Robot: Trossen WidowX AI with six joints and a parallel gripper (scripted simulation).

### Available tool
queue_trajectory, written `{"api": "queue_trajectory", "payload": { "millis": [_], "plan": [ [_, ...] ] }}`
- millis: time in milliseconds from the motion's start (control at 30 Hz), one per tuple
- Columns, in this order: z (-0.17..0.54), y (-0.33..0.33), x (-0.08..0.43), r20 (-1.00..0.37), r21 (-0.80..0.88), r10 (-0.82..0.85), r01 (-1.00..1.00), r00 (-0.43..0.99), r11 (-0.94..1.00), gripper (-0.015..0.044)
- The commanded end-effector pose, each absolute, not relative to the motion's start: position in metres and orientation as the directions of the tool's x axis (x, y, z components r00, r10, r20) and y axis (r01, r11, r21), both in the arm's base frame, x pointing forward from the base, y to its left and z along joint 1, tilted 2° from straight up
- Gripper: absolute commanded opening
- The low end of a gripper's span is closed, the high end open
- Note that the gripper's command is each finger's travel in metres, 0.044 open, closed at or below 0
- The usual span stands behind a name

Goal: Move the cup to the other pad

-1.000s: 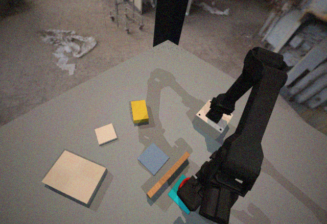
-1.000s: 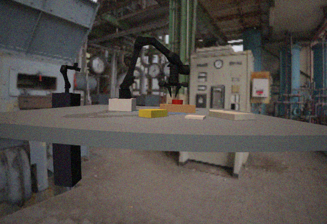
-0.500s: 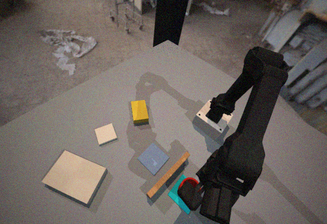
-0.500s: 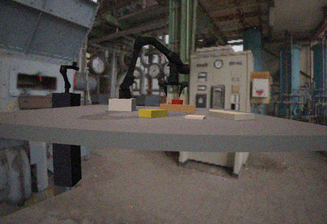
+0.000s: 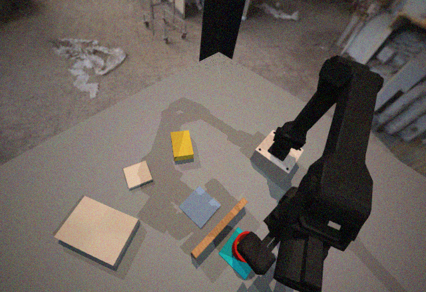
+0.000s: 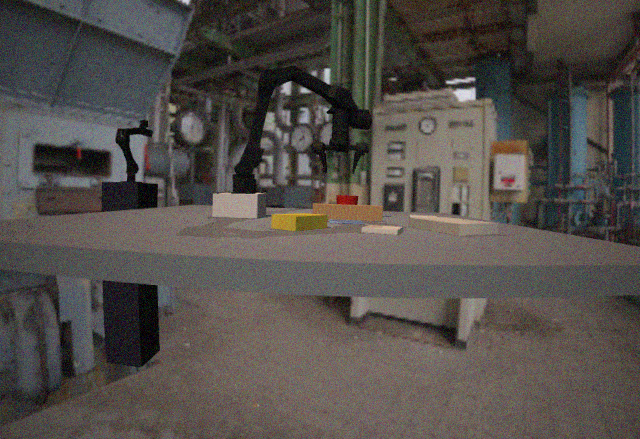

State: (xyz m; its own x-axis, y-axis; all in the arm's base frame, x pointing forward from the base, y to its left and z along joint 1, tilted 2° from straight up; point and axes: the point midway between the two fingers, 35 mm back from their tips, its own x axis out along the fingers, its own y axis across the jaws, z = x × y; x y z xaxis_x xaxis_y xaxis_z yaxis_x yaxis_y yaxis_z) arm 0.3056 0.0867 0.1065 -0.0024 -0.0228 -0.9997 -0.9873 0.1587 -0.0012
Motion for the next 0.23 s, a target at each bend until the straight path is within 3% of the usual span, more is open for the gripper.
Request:
{"api": "queue_trajectory", "payload": {
  "millis": [0, 200],
  "plan": [
    [0.1139, 0.0867, 0.3056, -1.0, -0.001, -0.02, -0.986, -0.002, 0.164, 0.044],
    [0.1101, 0.0866, 0.3055, -1.0, -0.003, -0.022, -0.987, 0.0, 0.159, 0.044]
  ]
}}
